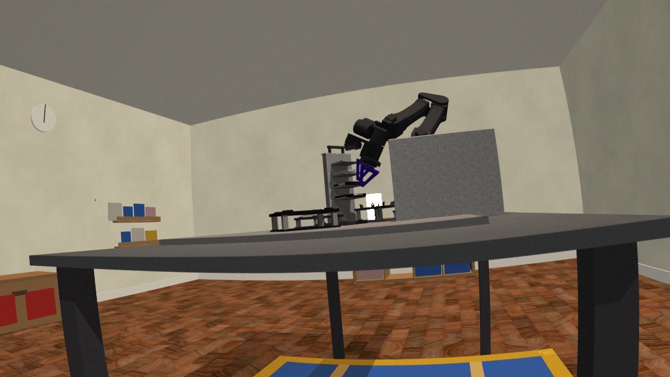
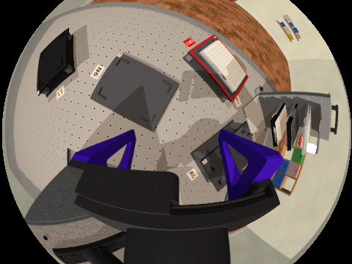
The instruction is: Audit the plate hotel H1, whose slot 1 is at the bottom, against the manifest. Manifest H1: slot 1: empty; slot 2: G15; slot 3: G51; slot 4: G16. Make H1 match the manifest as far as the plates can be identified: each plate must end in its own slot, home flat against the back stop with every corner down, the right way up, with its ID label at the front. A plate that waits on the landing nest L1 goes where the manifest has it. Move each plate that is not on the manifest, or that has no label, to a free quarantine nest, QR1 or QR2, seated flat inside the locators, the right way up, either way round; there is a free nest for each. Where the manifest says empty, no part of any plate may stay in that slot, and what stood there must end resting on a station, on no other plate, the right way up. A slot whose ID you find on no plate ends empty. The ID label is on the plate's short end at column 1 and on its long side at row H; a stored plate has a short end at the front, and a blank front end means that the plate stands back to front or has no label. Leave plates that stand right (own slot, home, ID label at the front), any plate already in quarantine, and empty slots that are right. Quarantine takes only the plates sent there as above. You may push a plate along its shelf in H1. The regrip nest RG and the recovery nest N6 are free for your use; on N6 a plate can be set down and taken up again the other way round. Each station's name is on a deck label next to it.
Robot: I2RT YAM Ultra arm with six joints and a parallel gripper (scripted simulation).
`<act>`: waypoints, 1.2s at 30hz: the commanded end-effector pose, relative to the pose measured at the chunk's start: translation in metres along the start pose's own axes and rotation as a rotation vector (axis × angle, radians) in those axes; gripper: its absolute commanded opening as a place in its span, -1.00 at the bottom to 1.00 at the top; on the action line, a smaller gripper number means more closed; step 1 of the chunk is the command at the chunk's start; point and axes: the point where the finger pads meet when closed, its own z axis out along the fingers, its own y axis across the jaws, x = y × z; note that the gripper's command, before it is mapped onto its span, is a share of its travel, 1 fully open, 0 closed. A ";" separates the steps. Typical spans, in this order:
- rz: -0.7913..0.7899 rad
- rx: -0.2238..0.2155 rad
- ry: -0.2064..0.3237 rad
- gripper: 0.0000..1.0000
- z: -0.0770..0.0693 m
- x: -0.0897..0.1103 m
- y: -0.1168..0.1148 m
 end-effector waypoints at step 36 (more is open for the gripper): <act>0.187 -0.213 0.130 -1.00 -0.010 -0.057 0.011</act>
